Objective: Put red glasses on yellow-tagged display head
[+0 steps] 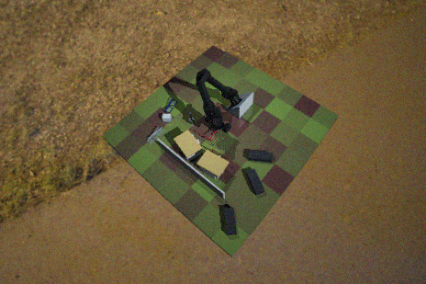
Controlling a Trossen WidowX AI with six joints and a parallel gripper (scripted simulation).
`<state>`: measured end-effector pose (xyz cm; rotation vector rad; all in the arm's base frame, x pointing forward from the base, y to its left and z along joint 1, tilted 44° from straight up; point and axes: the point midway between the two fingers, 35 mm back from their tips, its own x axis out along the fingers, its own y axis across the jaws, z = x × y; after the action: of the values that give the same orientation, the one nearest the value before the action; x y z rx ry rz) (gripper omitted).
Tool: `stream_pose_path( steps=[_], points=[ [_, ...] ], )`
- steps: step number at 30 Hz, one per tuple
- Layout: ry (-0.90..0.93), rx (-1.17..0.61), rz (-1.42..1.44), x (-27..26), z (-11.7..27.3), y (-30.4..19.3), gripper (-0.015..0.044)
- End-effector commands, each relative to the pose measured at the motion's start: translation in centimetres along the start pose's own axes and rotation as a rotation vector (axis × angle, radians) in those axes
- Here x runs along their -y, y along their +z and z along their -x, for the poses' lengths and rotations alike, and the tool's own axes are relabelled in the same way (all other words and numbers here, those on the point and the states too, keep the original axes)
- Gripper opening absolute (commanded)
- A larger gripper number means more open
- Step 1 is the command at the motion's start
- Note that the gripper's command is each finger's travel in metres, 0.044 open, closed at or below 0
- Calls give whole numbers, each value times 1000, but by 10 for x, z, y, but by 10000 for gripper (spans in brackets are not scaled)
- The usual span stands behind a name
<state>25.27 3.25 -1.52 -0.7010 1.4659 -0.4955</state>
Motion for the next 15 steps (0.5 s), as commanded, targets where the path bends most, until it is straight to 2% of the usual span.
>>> stream_pose_path(
  steps=[1,10,15],
  points=[
    [10,12,-9,-2,26,4,0],
    [4,9,-4,-3,78,1,0],
    [3,9,-4,-4,82,0,0]
  ],
)
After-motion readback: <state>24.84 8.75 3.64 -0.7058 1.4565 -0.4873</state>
